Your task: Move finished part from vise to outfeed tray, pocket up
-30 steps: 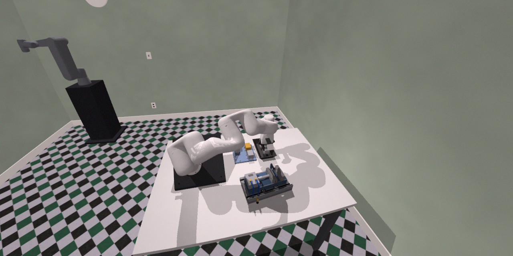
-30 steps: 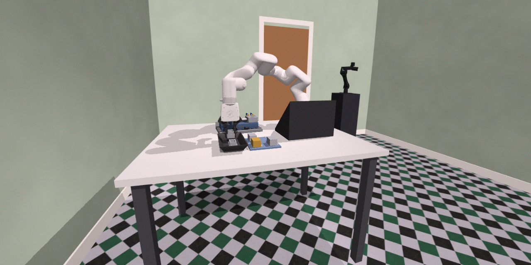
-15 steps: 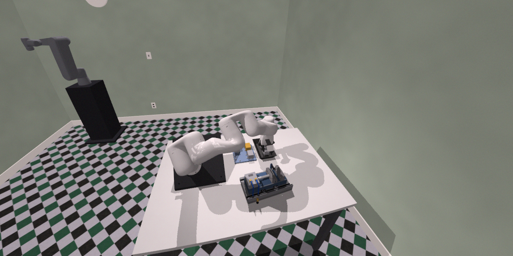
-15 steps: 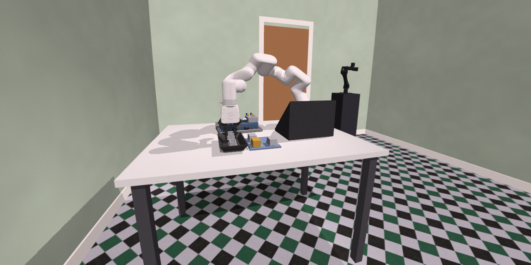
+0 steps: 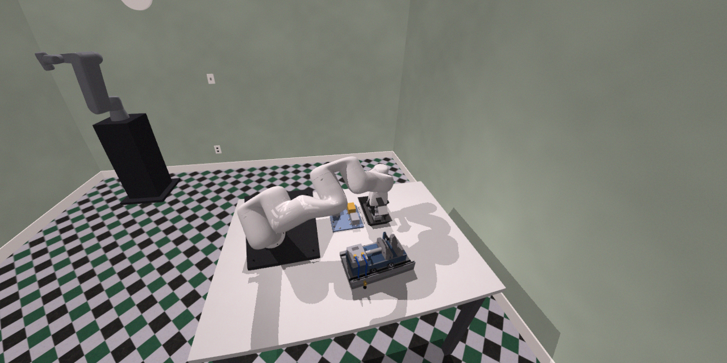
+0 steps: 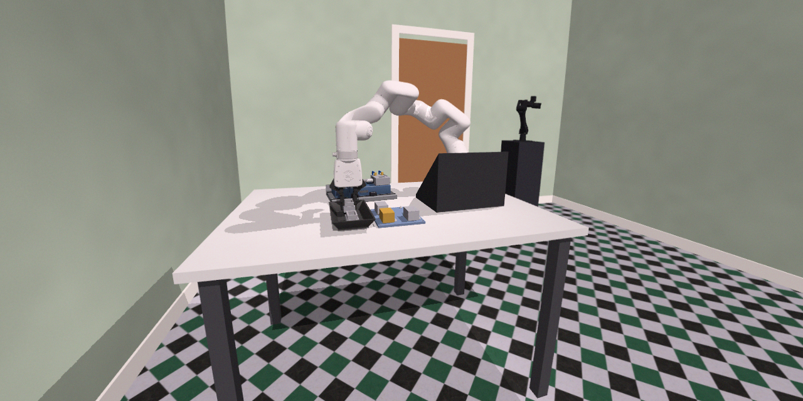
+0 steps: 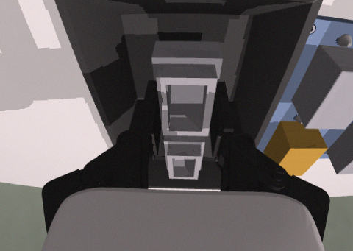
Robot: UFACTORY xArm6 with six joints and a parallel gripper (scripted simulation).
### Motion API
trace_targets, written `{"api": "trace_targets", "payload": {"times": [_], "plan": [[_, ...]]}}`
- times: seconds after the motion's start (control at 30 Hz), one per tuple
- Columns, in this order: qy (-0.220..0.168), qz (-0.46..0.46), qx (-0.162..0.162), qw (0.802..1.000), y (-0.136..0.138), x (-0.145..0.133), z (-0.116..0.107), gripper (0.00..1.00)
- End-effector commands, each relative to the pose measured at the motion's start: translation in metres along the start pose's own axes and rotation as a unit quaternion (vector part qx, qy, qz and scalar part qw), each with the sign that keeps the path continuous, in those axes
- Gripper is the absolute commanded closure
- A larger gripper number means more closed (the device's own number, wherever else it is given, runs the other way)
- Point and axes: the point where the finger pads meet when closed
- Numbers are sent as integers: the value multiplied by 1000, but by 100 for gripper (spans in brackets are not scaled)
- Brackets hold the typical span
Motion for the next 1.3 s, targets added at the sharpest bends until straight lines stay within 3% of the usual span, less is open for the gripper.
{"api": "trace_targets", "payload": {"times": [0.0, 1.27], "plan": [[-1, 1, 2, 1000, -1, 0, -2, 100], [-1, 1, 2, 1000, -2, 0, 9, 100]]}}
Point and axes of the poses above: the point where the finger pads meet when closed, its own z axis out along the fingers, its own y axis across the jaws, x = y × z, and after that the axes turned 8 degrees about z, right-handed
